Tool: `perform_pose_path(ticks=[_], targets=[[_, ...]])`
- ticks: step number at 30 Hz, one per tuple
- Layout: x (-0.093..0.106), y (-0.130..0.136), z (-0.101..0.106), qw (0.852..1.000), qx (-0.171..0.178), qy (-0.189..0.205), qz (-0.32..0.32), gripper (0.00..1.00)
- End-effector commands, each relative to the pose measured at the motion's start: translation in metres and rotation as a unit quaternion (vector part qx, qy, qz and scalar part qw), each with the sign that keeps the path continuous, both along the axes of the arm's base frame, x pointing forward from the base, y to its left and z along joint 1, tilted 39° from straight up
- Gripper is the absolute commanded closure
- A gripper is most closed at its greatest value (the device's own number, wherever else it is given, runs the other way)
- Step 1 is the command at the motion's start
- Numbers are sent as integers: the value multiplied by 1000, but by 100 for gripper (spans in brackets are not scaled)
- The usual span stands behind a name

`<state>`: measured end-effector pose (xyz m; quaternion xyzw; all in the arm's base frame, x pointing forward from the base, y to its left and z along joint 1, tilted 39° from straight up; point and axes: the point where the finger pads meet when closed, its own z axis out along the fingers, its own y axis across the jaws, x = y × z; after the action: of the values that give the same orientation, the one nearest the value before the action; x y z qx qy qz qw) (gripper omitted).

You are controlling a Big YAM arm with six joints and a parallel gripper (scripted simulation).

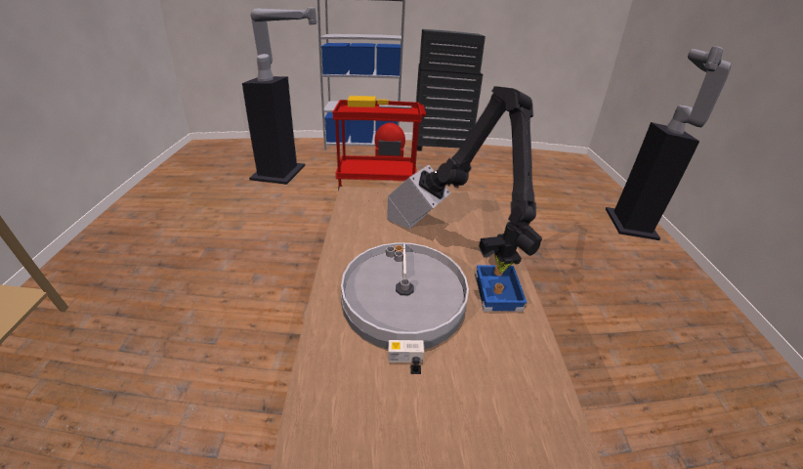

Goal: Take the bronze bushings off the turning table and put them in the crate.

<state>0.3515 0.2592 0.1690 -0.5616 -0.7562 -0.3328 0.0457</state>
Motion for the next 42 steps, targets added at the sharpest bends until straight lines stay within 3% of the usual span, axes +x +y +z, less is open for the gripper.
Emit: perform_pose_path(ticks=[1,12,19,42], targets=[[5,-1,22,1000,12,-21,-7,100],[6,2,22,1000,14,-25,-6,100],[2,8,-6,1000,2,-2,-2,100],[13,26,-24,1000,6,-8,-1,100]])
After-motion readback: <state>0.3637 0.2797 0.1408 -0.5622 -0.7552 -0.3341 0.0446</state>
